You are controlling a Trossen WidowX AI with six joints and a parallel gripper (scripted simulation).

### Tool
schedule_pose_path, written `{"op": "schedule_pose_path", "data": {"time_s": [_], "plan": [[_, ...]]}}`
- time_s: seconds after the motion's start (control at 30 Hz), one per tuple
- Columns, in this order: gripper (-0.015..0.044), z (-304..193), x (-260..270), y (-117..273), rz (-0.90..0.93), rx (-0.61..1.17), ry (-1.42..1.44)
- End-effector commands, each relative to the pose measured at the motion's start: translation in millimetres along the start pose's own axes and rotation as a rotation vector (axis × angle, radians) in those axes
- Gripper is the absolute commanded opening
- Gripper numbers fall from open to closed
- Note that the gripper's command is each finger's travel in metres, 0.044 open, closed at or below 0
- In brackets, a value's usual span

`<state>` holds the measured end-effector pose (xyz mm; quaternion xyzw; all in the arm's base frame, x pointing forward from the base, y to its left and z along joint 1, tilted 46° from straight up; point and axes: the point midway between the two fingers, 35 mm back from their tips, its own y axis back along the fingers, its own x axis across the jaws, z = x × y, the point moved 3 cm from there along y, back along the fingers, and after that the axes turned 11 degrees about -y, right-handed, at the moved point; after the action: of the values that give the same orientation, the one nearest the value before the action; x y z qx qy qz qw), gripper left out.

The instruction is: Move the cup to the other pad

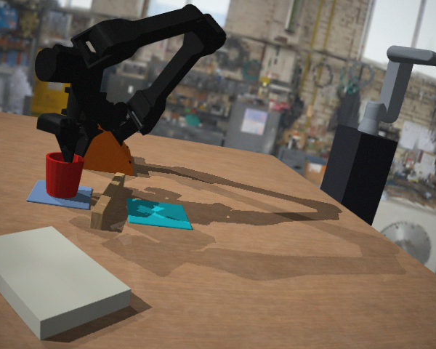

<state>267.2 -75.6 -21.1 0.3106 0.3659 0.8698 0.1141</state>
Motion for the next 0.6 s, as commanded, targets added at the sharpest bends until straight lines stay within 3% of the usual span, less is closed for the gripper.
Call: {"op": "schedule_pose_path", "data": {"time_s": [0.0, 0.4, 0.5, 0.57], "plan": [[0.0148, -0.4, 0.8, -6.4, 0.004, -0.006, -0.006], [0.0148, -0.6, 2.1, -19.7, 0.005, -0.007, -0.006], [0.0069, -0.4, 1.9, -18.2, 0.004, -0.001, -0.001], [0.0056, -0.4, 1.9, -18.2, 0.004, -0.001, -0.001]]}}
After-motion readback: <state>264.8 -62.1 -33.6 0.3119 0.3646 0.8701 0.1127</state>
